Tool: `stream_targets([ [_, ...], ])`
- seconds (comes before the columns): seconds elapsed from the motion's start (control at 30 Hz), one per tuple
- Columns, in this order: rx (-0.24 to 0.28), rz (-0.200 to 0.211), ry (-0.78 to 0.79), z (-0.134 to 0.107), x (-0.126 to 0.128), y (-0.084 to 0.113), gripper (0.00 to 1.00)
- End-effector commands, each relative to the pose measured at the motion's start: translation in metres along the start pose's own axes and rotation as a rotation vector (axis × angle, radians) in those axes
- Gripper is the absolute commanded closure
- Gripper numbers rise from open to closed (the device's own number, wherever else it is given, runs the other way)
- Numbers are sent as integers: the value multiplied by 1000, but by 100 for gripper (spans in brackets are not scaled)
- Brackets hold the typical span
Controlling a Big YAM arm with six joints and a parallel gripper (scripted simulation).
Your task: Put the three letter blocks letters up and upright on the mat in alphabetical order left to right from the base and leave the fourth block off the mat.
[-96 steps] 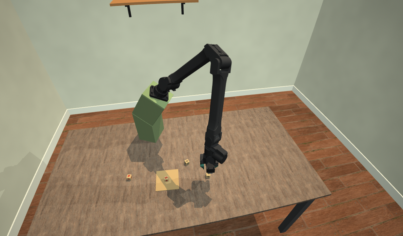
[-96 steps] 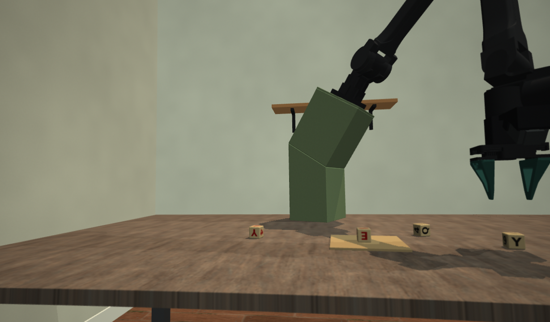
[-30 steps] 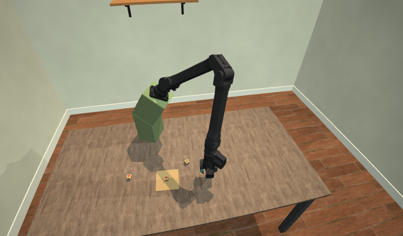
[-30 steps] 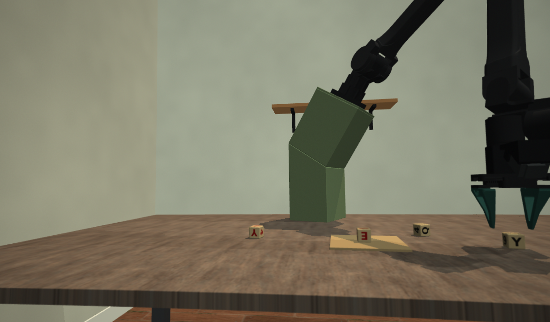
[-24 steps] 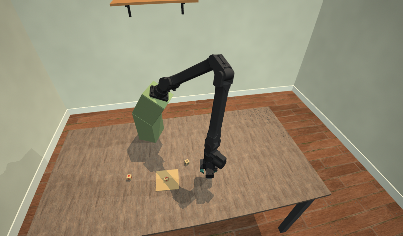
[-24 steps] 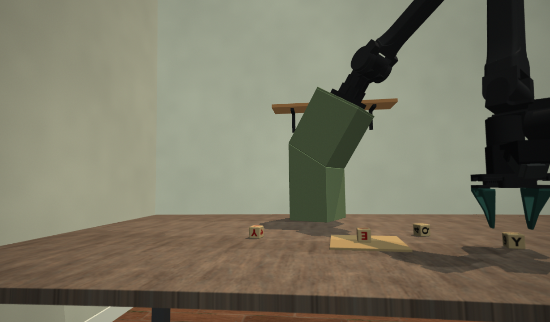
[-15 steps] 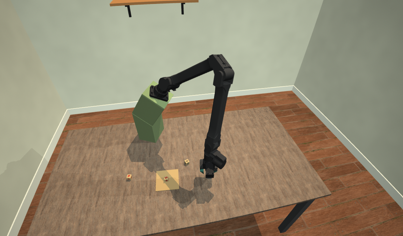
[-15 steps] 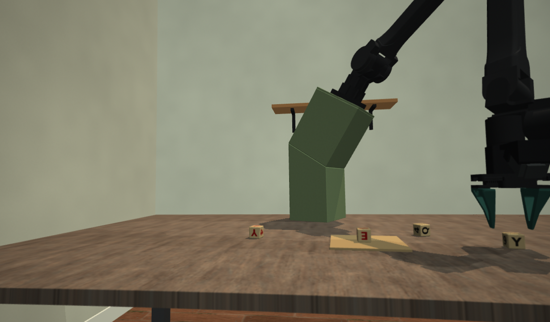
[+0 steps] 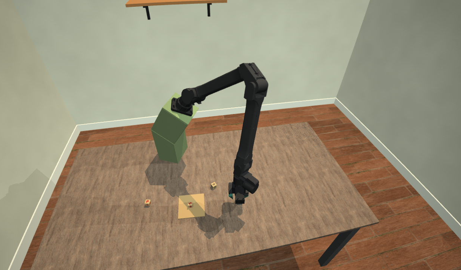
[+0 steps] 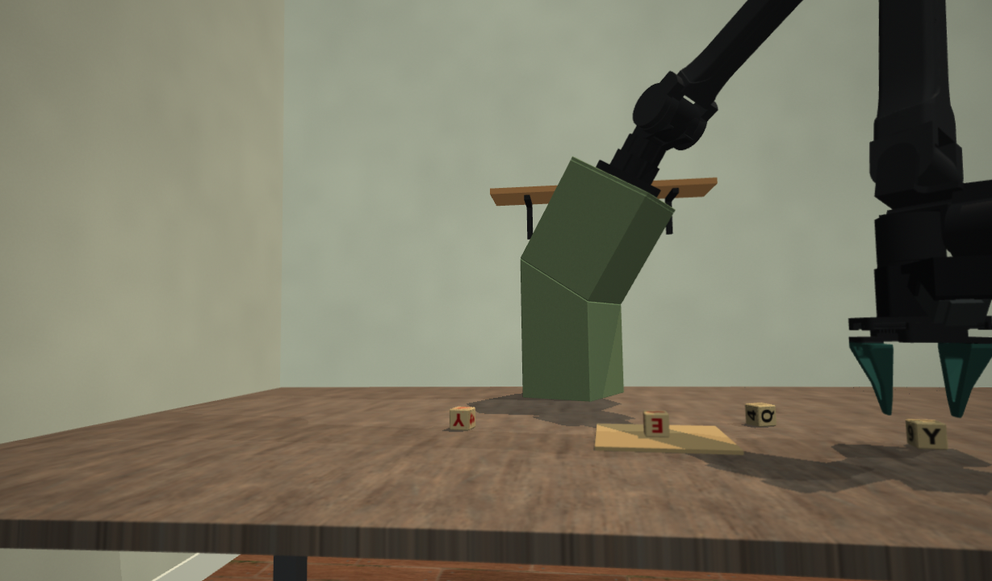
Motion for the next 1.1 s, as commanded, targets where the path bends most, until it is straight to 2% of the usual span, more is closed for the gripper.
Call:
stream_targets([
  [0.0,-11,20,-1,1,10,-5,41],
  [0.03,-11,20,-1,1,10,-5,41],
  [0.07,-27,40,-1,8,19,4,41],
  [0.13,-12,19,-2,2,10,-9,41],
  [0.5,-11,18,-3,1,9,-29,41],
  [0.6,-15,30,3,1,16,-26,41],
  [0.63,-28,48,4,7,24,-17,41],
  [0.77,-14,21,-5,3,10,-31,41],
  [1.07,-14,22,-4,2,11,-28,41],
])
Point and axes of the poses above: the point where the finger pads meet when closed, its own y axis back along the fingers, its own x axis across the jaws, z = x × y, the point moved 3 cm from there along y, back along the fingers, and after that the axes turned 13 degrees about -y, right-handed, at the moved point
